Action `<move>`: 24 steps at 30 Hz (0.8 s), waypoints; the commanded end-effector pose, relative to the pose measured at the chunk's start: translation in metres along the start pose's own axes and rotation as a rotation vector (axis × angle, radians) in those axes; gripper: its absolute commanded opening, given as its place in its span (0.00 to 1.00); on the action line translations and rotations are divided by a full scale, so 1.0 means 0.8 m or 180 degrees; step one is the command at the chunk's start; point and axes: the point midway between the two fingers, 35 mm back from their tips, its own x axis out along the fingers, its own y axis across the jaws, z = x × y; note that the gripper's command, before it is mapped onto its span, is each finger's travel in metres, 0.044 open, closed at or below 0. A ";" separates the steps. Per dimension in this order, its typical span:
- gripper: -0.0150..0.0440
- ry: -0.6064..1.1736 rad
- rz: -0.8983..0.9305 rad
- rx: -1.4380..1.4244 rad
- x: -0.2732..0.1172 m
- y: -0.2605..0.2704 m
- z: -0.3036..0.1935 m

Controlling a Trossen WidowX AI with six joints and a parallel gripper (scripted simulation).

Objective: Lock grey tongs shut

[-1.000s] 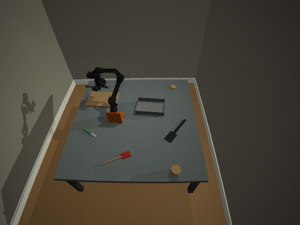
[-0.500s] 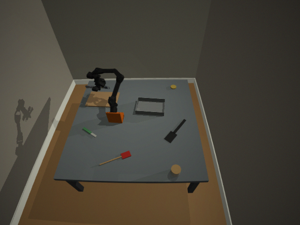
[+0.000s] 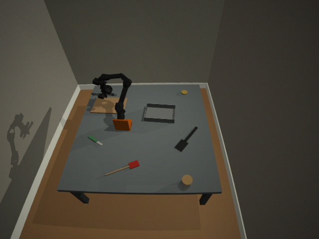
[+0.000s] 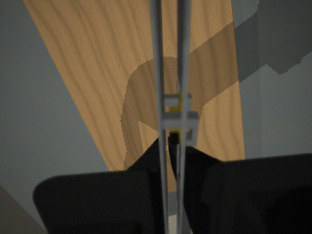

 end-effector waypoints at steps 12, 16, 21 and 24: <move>0.00 -0.0051 -0.0034 0.0026 0.030 -0.002 -0.001; 0.00 -0.0065 -0.0038 0.0037 0.038 -0.002 0.000; 0.00 -0.0082 -0.0042 0.0051 0.048 -0.002 0.000; 0.00 -0.0091 -0.0043 0.0060 0.054 -0.001 0.001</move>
